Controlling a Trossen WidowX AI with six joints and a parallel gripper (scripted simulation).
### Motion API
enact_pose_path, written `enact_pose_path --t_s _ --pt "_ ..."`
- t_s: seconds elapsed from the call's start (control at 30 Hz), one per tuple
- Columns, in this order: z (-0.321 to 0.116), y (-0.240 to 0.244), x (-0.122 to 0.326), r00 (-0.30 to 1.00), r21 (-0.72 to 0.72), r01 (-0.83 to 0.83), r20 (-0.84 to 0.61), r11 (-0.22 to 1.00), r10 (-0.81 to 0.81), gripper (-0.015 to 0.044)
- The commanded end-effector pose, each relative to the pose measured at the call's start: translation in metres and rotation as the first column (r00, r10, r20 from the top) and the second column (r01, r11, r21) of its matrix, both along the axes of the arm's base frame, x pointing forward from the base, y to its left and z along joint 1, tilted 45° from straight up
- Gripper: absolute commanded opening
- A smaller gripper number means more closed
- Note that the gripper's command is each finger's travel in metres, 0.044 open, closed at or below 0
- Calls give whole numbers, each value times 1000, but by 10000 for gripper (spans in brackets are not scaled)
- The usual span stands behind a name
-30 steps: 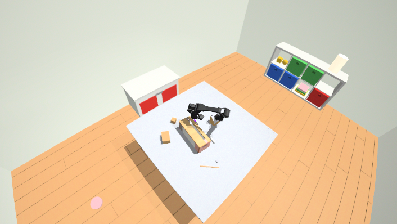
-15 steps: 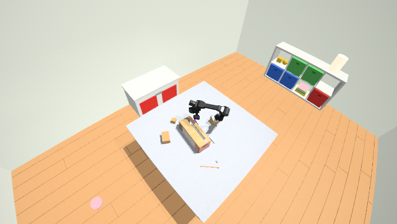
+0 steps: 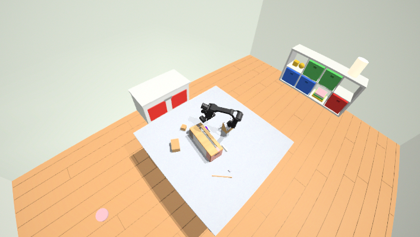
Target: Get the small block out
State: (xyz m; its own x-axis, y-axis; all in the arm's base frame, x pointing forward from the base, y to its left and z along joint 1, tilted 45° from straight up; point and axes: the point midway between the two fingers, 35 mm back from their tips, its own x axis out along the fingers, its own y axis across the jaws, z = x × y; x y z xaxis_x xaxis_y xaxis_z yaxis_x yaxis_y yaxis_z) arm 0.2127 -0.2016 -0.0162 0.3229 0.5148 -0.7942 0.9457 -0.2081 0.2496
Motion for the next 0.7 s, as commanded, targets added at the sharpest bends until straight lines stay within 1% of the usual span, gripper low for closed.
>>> enact_pose_path --t_s 0.0,0.2,0.4,0.47,0.67 --pt "-14 2 -13 652 212 725 -516 655 -555 285" --pt "-15 0 -17 373 154 910 -711 386 -596 285" --pt "-15 -2 -20 78 27 994 -853 107 -516 285" --pt "-15 -3 -21 51 11 997 -863 81 -503 285" --pt "-15 -3 -21 51 11 997 -863 81 -503 285"
